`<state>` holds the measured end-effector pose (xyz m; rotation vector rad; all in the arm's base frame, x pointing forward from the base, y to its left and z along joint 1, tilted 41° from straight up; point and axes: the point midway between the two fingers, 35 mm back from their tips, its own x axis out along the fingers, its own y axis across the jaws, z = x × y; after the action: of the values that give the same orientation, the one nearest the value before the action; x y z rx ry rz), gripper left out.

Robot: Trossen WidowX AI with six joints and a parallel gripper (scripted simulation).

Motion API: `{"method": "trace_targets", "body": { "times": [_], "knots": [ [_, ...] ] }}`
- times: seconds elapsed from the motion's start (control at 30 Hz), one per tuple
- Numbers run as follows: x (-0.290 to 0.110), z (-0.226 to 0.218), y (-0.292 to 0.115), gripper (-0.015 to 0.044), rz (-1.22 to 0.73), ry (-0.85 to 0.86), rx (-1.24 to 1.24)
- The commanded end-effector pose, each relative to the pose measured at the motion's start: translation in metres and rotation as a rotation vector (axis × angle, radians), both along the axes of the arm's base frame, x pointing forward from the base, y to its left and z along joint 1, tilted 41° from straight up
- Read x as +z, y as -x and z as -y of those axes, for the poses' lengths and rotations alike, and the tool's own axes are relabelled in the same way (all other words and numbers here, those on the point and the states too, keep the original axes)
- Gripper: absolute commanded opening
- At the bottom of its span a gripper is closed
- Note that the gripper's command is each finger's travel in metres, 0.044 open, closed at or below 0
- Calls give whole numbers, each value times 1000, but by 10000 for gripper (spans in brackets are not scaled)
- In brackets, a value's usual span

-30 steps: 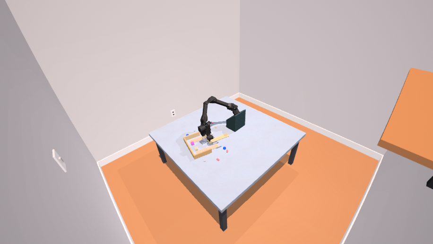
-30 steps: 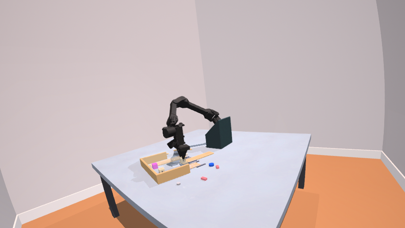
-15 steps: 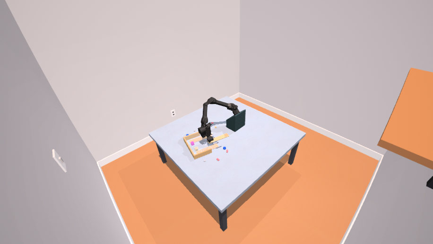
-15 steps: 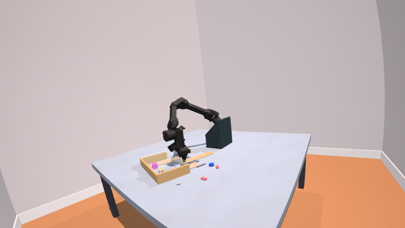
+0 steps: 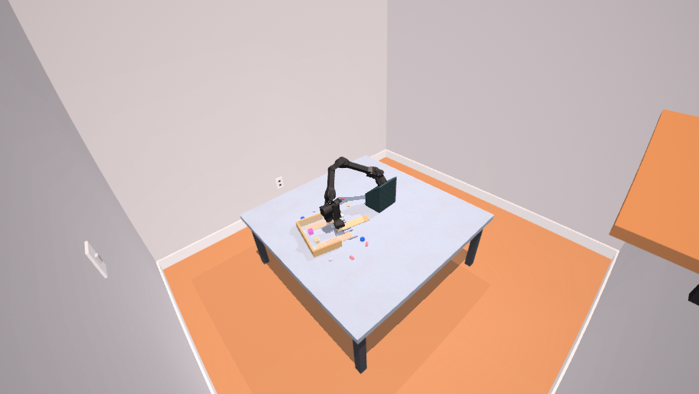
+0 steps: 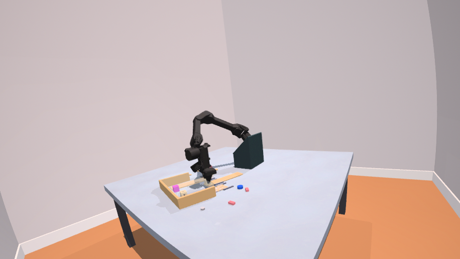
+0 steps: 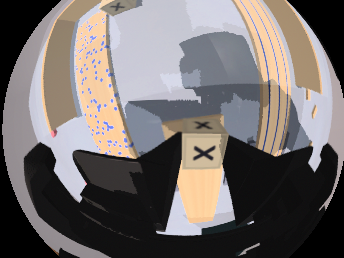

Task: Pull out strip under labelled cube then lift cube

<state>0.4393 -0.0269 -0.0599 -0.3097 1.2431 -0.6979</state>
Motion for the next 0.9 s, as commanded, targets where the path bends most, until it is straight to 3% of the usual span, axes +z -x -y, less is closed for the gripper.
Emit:
{"method": "trace_targets", "body": {
  "times": [0.0, 0.87],
  "knots": [
    [3, -2, 4, 0, -4, 0, 6],
    [24, -19, 81, 0, -9, 3, 4]
  ]
}}
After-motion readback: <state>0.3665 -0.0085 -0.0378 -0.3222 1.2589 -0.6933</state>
